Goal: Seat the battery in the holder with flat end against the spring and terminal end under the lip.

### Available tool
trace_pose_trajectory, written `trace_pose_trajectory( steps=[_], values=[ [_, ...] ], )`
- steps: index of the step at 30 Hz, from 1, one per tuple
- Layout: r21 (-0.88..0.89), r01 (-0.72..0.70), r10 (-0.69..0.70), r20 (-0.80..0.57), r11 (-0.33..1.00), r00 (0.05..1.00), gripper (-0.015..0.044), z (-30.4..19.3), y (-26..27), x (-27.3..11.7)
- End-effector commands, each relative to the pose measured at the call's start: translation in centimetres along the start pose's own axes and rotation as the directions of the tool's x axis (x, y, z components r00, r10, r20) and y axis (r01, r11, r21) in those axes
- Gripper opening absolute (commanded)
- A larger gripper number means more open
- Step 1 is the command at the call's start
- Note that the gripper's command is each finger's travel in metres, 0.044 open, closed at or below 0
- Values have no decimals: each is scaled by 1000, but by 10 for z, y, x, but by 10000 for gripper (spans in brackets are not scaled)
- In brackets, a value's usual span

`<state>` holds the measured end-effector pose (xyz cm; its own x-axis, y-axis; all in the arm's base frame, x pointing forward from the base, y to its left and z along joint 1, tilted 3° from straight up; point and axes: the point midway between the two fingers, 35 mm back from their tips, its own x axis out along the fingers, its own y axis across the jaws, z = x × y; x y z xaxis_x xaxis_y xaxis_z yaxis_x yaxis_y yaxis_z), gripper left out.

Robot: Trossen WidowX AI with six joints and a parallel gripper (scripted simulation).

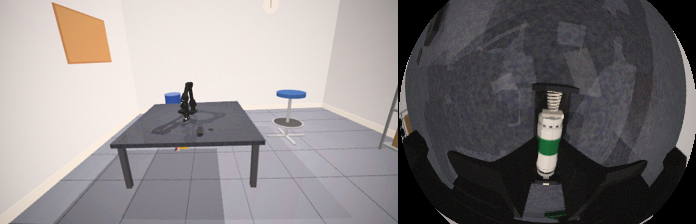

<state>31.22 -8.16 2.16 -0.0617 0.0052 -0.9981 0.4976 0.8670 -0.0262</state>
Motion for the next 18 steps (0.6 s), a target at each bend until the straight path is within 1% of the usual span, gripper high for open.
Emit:
trace_pose_trajectory(
  steps=[1,14,18],
  values=[
    [4,0,0,1,1000,1000,59,-3,-1,0],
    [4,-1,1,2,1000,1000,59,-2,-1,0],
    [4,-1,1,2,1000,1000,161,-2,-1,0]
  ],
)
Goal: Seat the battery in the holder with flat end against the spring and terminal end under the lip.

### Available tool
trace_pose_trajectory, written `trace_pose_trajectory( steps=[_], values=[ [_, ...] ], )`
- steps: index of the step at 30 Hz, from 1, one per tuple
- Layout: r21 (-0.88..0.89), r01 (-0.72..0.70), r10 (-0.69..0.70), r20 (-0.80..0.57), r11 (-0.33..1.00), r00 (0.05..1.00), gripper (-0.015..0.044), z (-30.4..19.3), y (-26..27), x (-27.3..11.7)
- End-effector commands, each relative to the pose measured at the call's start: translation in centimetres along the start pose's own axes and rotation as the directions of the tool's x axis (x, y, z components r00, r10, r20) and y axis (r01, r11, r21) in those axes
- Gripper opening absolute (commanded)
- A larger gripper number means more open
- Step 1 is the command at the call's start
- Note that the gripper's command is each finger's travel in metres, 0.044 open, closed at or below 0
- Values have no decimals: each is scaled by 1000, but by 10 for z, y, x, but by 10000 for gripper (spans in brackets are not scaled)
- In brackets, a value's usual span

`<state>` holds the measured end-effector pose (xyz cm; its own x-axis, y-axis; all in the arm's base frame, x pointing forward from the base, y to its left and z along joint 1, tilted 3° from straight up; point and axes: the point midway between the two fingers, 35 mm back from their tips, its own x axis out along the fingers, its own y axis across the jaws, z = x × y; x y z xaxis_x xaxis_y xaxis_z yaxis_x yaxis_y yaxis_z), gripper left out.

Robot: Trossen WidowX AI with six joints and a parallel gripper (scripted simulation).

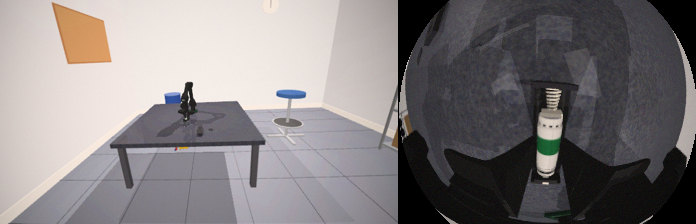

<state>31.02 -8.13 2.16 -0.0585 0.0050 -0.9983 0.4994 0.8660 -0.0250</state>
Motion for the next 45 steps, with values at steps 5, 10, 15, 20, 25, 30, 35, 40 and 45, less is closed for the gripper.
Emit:
trace_pose_trajectory(
  steps=[5,10,15,20,25,30,35,40,45],
  values=[
    [2,0,0,-1,1000,1000,161,0,0,-4],
    [0,0,0,0,1000,1000,161,0,0,-15],
    [0,0,0,0,1000,1000,161,0,0,-15],
    [0,2,-2,-6,1000,1000,240,-1,-1,-24],
    [0,1,-1,-2,1000,1000,371,-2,-1,-66],
    [0,0,0,0,1000,1000,440,-6,-2,-86],
    [0,0,0,0,1000,1000,440,-6,-2,-86],
    [0,0,0,0,1000,1000,440,-6,-2,-86],
    [0,0,0,0,1000,1000,440,-6,-2,-86]
  ],
)
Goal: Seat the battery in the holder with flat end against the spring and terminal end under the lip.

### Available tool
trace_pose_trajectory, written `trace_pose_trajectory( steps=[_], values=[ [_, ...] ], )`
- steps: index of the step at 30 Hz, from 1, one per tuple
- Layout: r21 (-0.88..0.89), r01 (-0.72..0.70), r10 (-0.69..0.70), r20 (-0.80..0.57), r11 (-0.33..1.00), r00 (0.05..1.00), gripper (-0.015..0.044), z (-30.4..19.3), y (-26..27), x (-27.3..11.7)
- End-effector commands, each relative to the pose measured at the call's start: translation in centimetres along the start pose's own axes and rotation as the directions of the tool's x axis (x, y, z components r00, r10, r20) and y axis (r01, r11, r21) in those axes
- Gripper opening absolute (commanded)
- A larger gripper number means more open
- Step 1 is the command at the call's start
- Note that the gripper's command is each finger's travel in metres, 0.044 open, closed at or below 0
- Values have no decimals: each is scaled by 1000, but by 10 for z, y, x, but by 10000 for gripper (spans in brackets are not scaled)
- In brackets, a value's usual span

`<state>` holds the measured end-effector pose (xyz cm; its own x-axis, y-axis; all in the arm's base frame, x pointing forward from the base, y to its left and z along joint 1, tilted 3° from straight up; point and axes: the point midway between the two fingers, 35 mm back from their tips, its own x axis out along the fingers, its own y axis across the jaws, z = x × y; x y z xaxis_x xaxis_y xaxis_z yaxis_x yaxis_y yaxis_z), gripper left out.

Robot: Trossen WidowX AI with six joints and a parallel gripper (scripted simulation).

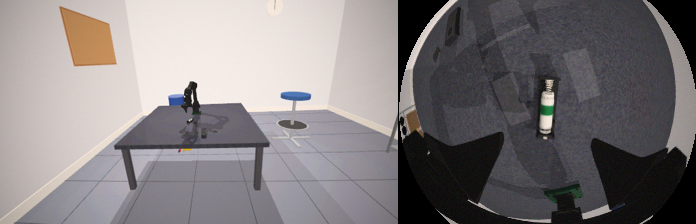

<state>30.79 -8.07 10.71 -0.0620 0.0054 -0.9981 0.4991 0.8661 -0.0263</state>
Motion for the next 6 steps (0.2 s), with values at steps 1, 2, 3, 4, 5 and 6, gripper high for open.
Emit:
trace_pose_trajectory(
  steps=[1,2,3,4,5,6],
  values=[
    [0,-1,1,3,1000,1000,440,1,0,-1],
    [0,-1,1,3,1000,1000,440,1,0,-1],
    [0,-1,1,3,1000,1000,440,1,0,-1],
    [0,-1,1,3,1000,1000,440,1,0,-1],
    [0,-1,1,3,1000,1000,440,1,0,-1],
    [0,-1,1,3,1000,1000,440,1,0,-1]
  ],
)
